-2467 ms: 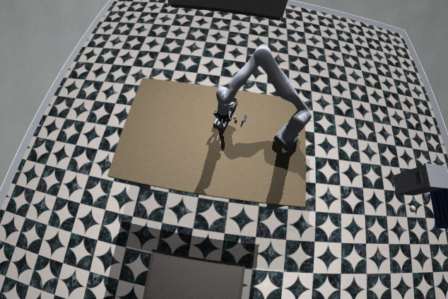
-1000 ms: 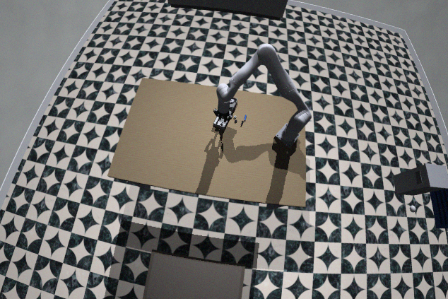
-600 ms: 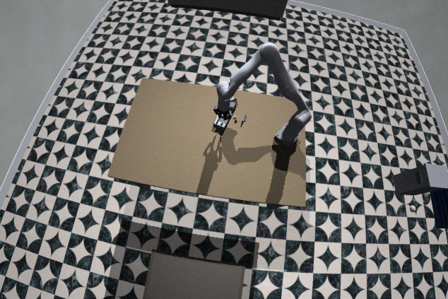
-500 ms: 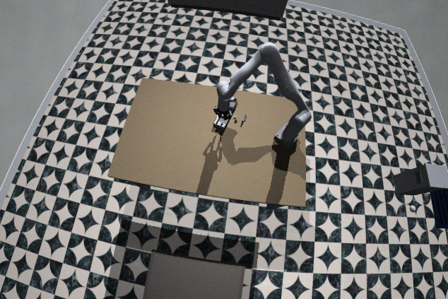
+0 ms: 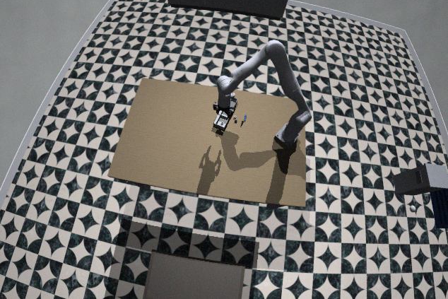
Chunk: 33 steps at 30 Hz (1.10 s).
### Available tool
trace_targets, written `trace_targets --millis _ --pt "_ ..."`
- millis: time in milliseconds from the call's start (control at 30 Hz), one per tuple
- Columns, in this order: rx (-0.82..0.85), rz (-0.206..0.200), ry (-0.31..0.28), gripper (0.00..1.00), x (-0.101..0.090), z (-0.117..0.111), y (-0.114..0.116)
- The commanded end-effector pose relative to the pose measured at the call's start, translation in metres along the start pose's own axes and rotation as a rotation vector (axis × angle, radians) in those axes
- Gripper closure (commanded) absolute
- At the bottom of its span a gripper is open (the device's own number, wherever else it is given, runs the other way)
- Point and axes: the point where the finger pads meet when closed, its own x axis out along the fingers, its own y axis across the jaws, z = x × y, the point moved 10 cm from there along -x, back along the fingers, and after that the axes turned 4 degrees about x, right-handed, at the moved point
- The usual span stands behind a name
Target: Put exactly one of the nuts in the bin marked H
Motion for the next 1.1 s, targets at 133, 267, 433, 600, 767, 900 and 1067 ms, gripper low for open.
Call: trace_targets --millis 133,267,433,600,767,900,1067 --pt "0.008 -0.017 0.004 0.0 -0.025 -0.003 -0.003" --pt "0.008 -0.017 0.004 0.0 -0.041 -0.003 -0.003" --pt "0.008 -0.017 0.004 0.0 -0.061 -0.003 -0.002" --pt "0.008 -0.016 0.004 0.0 -0.073 -0.003 -0.002" --pt "0.008 -0.016 0.004 0.0 -0.084 -0.003 -0.002" --pt "0.008 -0.016 0.004 0.0 -0.084 -0.003 -0.002" --pt "0.008 -0.016 0.004 0.0 -0.084 -0.003 -0.002"
